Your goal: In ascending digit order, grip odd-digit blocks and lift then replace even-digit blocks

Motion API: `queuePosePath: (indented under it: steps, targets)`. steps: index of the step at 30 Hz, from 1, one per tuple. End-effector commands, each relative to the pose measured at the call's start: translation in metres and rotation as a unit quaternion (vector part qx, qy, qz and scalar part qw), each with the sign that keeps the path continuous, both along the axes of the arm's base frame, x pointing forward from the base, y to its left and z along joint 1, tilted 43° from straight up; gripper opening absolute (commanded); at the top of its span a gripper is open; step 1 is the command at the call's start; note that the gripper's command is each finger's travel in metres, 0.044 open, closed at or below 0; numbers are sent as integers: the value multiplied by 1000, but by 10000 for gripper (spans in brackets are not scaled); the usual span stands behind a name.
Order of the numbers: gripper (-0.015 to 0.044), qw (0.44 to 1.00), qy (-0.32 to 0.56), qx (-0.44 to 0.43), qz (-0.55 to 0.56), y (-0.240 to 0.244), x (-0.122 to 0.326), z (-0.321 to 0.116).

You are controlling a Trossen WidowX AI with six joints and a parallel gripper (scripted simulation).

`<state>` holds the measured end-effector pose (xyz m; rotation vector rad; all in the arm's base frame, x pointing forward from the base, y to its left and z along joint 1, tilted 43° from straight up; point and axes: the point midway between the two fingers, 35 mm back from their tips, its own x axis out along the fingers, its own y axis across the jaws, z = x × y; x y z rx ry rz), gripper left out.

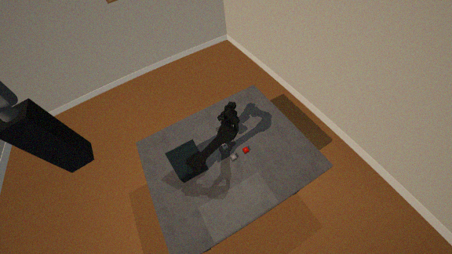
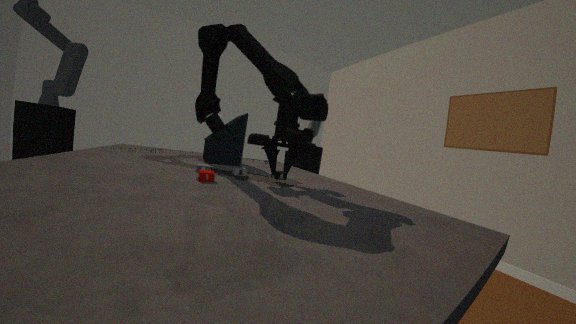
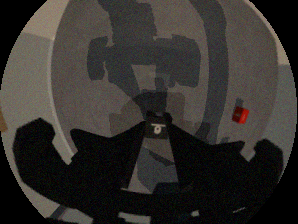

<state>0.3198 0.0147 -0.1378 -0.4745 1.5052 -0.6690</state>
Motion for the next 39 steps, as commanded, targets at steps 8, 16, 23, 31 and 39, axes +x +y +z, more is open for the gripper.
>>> queuePosePath:
  steps: [8, 16, 23, 31, 39]
  targets:
    - [120, 1000, 5, -2, -1, -9, -3, -8]
    - [199, 1000, 5, -2, -1, -9, -3, -8]
    - [383, 1000, 5, -2, -1, -9, -3, -8]
    - [400, 1000, 5, -1, -1, 14, -1, 16]
    - [295, 1000, 5, 1, 0, 51, 5, 55]
